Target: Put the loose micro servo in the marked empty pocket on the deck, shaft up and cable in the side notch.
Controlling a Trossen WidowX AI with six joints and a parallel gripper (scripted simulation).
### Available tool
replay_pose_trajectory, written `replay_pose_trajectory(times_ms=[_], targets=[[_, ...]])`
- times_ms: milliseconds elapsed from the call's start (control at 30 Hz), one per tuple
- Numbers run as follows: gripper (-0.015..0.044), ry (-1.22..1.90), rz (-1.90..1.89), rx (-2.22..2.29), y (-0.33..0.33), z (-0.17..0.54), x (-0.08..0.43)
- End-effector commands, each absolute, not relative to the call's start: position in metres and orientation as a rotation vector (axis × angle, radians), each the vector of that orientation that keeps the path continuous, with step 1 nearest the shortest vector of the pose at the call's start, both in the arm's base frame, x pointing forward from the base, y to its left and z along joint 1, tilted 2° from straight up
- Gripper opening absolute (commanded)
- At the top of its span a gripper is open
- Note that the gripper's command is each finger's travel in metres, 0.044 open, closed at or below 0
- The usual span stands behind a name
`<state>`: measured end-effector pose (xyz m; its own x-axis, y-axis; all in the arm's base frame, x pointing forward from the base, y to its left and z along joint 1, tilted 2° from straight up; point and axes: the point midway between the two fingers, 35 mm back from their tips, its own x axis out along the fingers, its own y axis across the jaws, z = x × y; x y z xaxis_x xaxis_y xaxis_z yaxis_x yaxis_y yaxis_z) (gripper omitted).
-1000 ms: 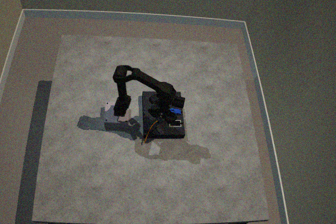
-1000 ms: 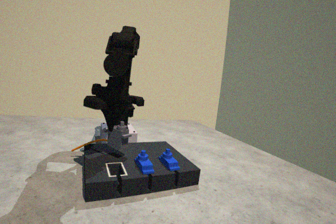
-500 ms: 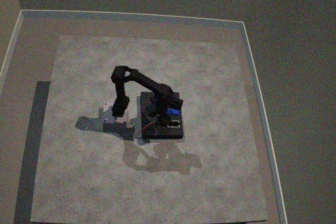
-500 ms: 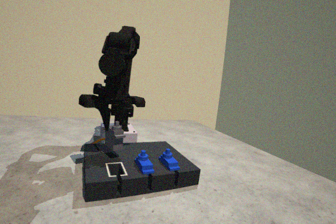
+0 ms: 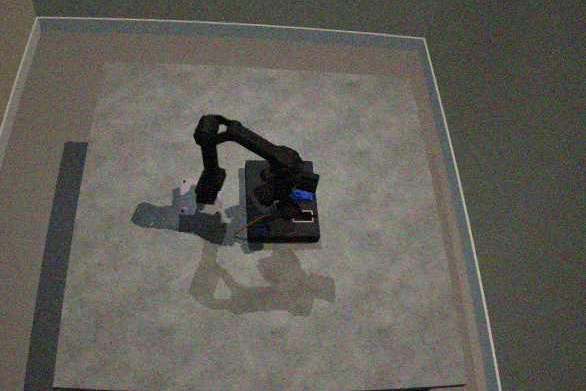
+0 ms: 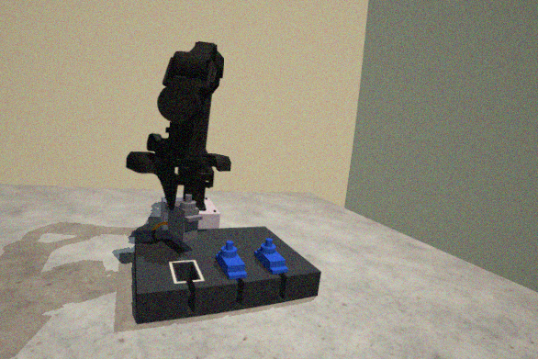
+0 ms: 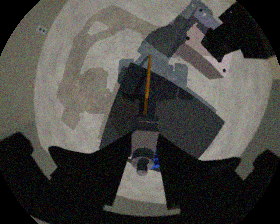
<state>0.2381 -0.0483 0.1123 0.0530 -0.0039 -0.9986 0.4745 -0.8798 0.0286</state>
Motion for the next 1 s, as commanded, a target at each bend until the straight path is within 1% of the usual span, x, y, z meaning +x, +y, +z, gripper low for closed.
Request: replay_pose_trajectory(times_ms=[0,467,967], targets=[[0.0,0.592,-1.801,1.903,-0.0476,0.1126,0.238],[0.0,0.931,-1.483,1.568,-0.0476,0.1127,0.238],[0.0,1.201,-1.118,1.183,-0.0476,0.1127,0.2381]])
